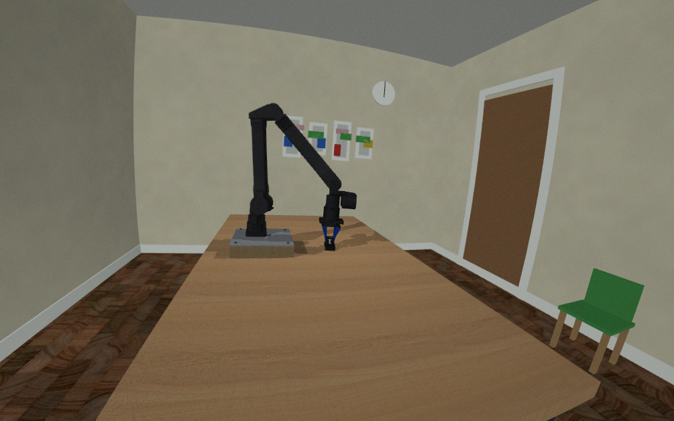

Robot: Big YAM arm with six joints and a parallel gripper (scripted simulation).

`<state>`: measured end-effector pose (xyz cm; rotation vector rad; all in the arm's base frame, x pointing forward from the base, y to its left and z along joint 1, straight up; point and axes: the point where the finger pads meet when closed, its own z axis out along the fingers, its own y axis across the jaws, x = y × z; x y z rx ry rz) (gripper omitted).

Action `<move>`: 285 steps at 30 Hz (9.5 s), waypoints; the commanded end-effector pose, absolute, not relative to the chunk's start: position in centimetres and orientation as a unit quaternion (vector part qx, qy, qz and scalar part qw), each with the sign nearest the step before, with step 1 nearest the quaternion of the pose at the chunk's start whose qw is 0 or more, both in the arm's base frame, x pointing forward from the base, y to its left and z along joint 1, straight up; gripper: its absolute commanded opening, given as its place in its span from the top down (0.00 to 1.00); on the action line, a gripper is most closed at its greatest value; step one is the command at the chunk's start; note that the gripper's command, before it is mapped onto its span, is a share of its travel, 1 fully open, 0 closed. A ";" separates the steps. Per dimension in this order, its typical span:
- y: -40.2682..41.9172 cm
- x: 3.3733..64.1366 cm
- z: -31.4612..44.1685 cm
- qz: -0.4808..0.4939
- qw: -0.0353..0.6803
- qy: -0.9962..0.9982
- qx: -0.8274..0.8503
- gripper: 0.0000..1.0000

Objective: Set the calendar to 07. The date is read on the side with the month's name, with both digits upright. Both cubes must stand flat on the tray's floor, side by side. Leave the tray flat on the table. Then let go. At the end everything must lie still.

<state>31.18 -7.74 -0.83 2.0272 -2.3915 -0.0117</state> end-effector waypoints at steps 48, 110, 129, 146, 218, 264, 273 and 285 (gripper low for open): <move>4.7 36.2 9.0 0.021 -0.029 -0.769 0.638 0.72; 4.8 34.9 -2.0 0.011 -0.015 -0.765 0.644 0.72; 4.8 34.9 -2.0 0.011 -0.015 -0.765 0.644 0.72; 4.8 35.6 -1.9 0.012 -0.017 -0.765 0.644 0.72; 4.8 36.3 -1.8 0.012 -0.018 -0.763 0.646 0.72; 4.8 36.6 -2.1 0.016 -0.024 -0.763 0.646 0.72; 4.8 36.6 -2.0 0.016 -0.024 -0.763 0.646 0.72; 4.8 36.6 -2.1 0.016 -0.024 -0.763 0.646 0.72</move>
